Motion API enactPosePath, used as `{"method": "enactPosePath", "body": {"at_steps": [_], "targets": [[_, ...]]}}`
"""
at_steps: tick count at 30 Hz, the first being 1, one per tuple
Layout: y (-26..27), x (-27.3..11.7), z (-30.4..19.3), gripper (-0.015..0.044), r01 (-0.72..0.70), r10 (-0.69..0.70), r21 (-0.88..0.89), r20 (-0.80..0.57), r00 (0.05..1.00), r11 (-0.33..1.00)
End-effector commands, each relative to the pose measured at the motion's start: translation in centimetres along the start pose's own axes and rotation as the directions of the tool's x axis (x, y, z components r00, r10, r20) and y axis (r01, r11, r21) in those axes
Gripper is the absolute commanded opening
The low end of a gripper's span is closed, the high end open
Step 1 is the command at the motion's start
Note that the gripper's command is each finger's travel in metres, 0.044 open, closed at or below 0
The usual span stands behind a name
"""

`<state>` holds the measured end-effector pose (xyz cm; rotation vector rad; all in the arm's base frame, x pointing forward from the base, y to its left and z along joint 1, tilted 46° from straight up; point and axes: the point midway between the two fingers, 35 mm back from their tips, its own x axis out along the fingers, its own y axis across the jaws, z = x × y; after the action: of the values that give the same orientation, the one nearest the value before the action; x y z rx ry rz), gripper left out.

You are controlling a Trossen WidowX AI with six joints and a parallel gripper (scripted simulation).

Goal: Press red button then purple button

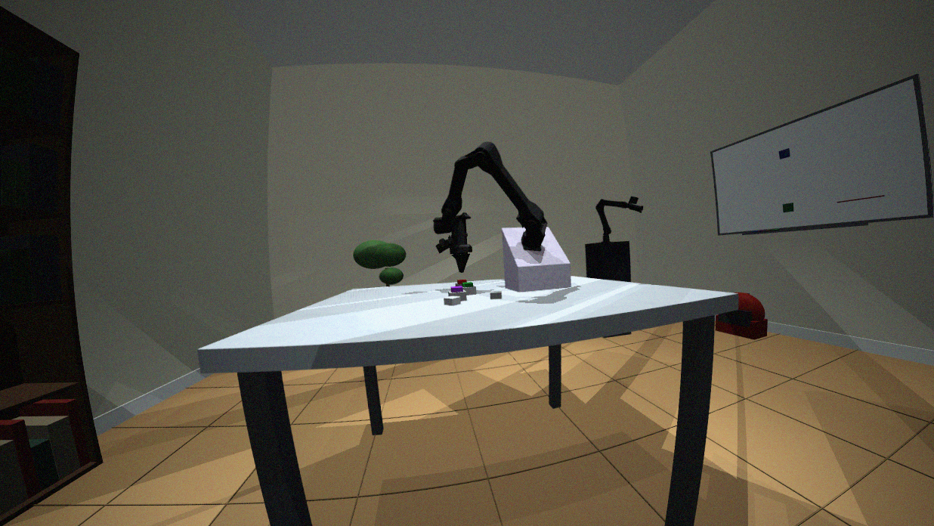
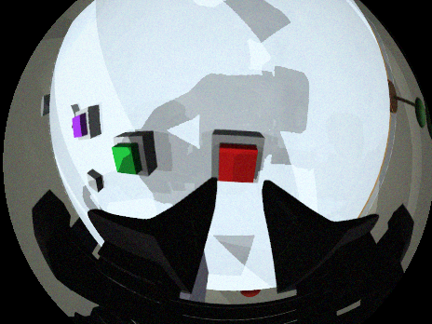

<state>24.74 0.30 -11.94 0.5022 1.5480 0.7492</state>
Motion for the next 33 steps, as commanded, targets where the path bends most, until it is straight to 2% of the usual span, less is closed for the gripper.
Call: {"method": "enactPosePath", "body": {"at_steps": [1, 14, 33], "targets": [[0.1, 0.4, -0.1, 0.0020, -0.004, 0.004, 0.003, 0.001, 1.000, 1.000], [0.1, 0.5, -0.1, 0.0020, -0.004, 0.004, 0.003, 0.001, 1.000, 1.000], [0.1, 3.6, -0.1, 0.0020, -0.005, 0.005, 0.003, 0.001, 1.000, 1.000]]}}
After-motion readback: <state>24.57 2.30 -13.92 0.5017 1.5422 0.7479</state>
